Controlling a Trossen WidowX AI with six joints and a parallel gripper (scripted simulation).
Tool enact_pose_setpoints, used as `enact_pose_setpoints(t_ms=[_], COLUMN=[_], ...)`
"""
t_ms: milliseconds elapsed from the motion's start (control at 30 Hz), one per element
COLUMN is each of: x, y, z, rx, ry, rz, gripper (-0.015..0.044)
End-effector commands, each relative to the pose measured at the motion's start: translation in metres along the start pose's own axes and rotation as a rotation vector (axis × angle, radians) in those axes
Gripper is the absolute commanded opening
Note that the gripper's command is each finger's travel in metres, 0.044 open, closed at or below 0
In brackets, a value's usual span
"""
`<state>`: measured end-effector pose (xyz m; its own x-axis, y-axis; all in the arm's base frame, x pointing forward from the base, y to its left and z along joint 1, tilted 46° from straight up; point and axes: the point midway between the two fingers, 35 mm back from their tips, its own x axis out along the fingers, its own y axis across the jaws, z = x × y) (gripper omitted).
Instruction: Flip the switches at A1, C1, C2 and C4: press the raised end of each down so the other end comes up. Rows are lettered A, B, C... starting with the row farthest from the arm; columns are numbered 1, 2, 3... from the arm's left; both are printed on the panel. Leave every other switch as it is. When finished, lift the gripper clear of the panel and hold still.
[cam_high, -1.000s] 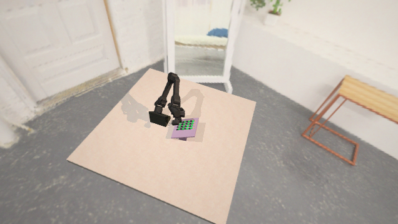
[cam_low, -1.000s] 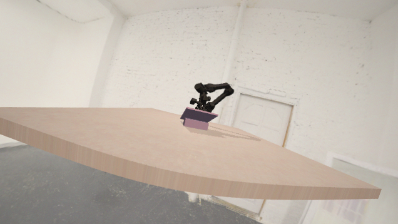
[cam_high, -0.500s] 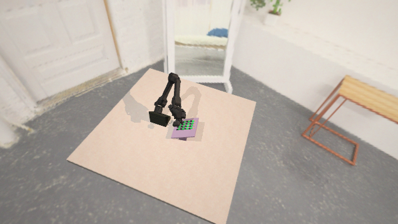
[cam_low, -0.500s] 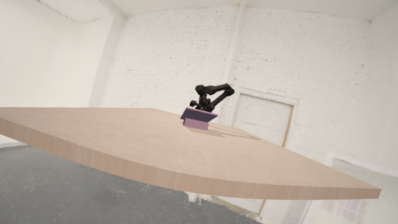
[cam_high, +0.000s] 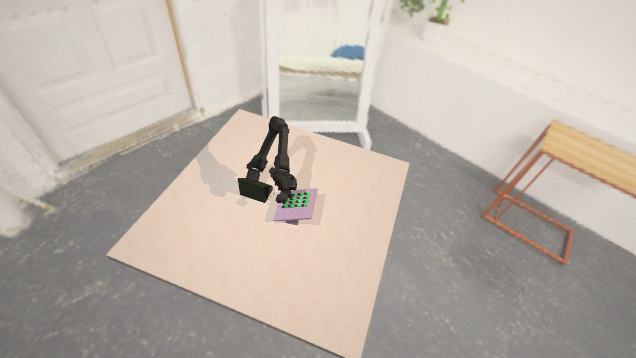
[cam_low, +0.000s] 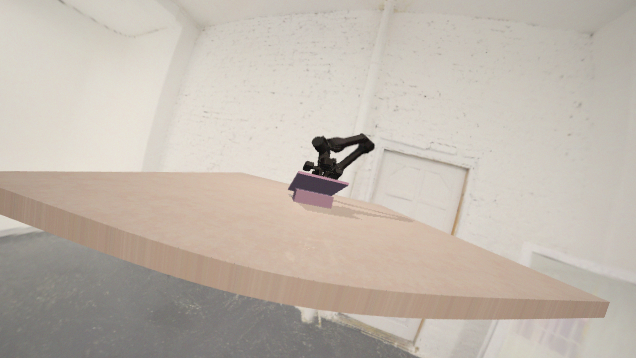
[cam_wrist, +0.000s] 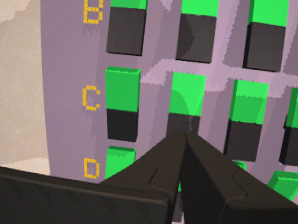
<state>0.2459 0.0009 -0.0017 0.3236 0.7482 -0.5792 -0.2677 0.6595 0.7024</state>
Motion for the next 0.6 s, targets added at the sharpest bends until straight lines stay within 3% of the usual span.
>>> enact_pose_setpoints(t_ms=[0, 567], x=[0.0004, 0.0026], y=[0.0002, 0.0002], z=[0.0001, 0.0], rx=[0.004, 0.004], ry=[-0.002, -0.002], rz=[0.003, 0.003], gripper=[0.0, 0.0])
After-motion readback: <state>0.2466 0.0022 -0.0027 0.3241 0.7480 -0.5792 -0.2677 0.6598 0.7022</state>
